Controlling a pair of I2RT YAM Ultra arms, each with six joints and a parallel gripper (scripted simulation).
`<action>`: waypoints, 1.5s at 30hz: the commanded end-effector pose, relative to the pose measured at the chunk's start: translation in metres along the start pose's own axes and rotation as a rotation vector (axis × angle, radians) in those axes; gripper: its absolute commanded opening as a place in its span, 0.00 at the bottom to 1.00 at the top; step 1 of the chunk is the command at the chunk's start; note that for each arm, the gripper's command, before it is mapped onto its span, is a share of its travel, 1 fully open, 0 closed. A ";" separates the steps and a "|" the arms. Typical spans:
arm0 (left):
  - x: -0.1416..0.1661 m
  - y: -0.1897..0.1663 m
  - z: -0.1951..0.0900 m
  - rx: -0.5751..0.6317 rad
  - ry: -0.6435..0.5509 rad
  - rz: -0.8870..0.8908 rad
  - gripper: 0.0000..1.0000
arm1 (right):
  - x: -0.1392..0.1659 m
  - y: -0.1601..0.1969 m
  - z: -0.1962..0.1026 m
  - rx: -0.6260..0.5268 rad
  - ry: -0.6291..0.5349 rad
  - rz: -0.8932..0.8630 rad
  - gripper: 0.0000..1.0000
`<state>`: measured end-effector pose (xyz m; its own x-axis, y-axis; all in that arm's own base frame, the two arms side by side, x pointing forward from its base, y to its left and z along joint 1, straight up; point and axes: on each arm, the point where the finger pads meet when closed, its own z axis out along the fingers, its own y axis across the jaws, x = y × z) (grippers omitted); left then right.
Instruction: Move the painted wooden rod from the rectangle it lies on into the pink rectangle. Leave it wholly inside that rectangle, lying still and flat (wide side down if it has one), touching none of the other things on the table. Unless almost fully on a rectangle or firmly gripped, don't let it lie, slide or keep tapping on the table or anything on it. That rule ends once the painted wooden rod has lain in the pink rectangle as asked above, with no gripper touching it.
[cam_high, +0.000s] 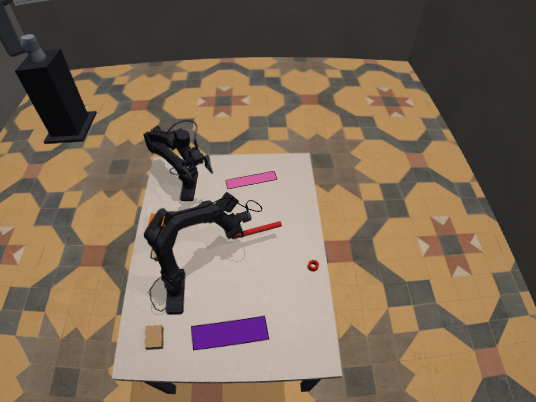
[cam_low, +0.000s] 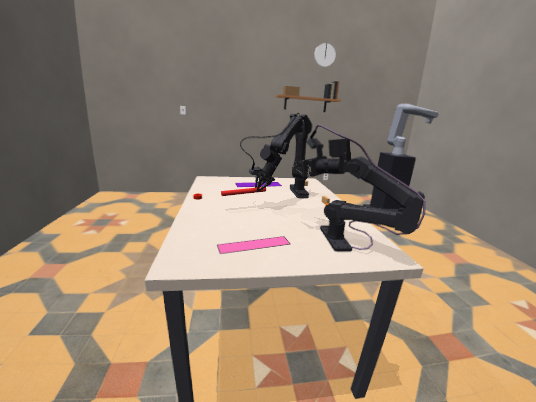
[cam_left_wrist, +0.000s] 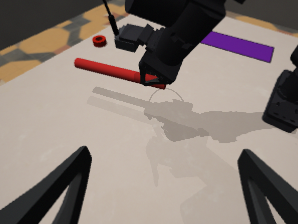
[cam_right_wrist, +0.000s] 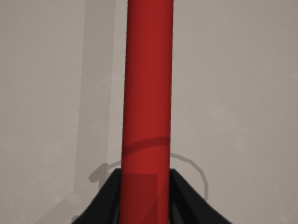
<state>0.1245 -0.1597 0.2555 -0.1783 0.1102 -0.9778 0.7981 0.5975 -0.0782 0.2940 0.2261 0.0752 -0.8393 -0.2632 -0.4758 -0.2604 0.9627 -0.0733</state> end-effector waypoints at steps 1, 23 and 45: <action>-0.005 0.000 -0.003 -0.004 -0.025 0.005 1.00 | -0.014 0.003 -0.010 -0.096 -0.079 -0.159 0.19; -0.005 0.000 -0.003 -0.004 -0.025 0.005 1.00 | -0.004 -0.003 -0.014 -0.408 -0.165 -0.881 0.19; -0.005 0.000 -0.003 -0.004 -0.025 0.005 1.00 | -0.011 -0.011 -0.008 -0.515 -0.204 -1.149 0.19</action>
<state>0.1245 -0.1597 0.2555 -0.1783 0.1102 -0.9778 0.7981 0.5975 -0.0782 0.2965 0.2129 0.0778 0.0400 -0.8815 -0.4704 -0.9801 0.0572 -0.1903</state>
